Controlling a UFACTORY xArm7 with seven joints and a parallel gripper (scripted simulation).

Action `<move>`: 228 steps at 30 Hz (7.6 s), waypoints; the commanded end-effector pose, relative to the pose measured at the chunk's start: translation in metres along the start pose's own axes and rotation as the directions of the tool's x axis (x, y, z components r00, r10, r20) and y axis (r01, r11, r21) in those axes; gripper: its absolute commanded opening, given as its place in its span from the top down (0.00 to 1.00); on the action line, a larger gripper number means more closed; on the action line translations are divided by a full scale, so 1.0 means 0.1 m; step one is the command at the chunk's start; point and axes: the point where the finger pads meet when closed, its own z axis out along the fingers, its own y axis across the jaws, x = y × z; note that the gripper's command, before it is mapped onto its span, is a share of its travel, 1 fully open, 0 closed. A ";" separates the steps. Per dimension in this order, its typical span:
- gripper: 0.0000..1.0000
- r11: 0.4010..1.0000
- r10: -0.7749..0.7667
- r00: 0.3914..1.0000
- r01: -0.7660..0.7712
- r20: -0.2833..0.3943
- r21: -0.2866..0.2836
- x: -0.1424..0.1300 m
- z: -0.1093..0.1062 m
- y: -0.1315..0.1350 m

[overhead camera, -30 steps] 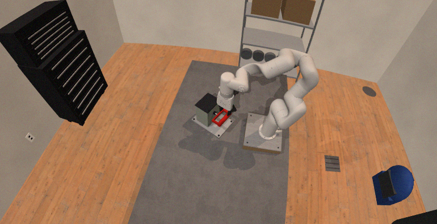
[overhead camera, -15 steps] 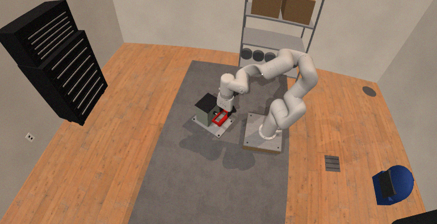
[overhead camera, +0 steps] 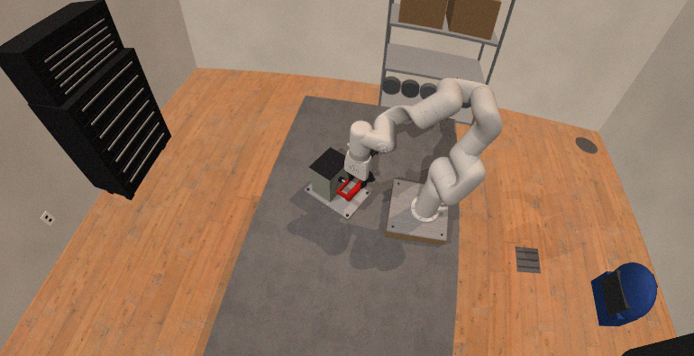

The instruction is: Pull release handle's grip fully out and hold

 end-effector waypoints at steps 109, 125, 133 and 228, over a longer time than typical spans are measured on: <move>0.44 1.000 0.000 1.000 0.000 0.002 0.003 -0.01 0.47 -0.03; 0.44 1.000 0.000 1.000 0.000 0.002 0.003 -0.01 0.58 -0.03; 0.44 1.000 0.000 1.000 0.000 0.002 0.003 -0.01 0.60 -0.03; 1.00 1.000 0.000 1.000 0.000 0.002 0.003 -0.01 0.60 0.51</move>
